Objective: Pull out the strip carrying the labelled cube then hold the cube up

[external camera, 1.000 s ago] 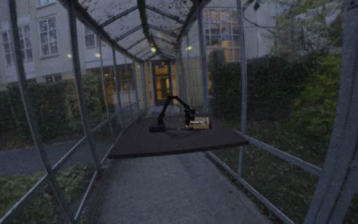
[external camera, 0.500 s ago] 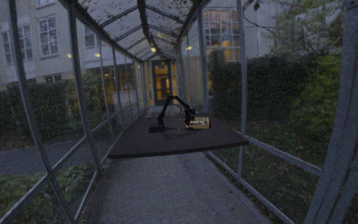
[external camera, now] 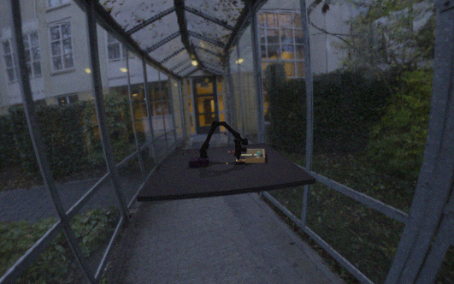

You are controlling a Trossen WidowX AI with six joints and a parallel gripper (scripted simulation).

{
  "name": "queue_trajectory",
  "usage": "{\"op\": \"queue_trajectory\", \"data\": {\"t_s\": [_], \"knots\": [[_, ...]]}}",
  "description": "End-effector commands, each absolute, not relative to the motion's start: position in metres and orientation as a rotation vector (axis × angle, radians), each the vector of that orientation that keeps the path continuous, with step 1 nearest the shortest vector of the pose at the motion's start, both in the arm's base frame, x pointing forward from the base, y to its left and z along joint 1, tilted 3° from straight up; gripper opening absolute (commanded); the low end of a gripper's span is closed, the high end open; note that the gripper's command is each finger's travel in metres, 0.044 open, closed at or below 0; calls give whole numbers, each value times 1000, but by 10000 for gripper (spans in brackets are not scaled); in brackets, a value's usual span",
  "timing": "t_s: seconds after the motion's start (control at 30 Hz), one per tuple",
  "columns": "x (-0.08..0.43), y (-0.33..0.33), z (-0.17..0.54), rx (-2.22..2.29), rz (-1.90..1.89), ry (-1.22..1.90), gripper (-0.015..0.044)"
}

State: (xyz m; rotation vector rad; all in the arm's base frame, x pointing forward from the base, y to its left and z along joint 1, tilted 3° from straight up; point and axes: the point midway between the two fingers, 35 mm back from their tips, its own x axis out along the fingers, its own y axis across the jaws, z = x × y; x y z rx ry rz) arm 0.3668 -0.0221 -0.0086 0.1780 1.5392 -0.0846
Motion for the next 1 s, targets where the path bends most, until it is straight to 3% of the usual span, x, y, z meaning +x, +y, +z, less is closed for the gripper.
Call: {"op": "queue_trajectory", "data": {"t_s": [0.0,0.97], "knots": [[366,-22,-11,178,-89,1541,0],[357,-20,-13,178,-89,1542,0]]}}
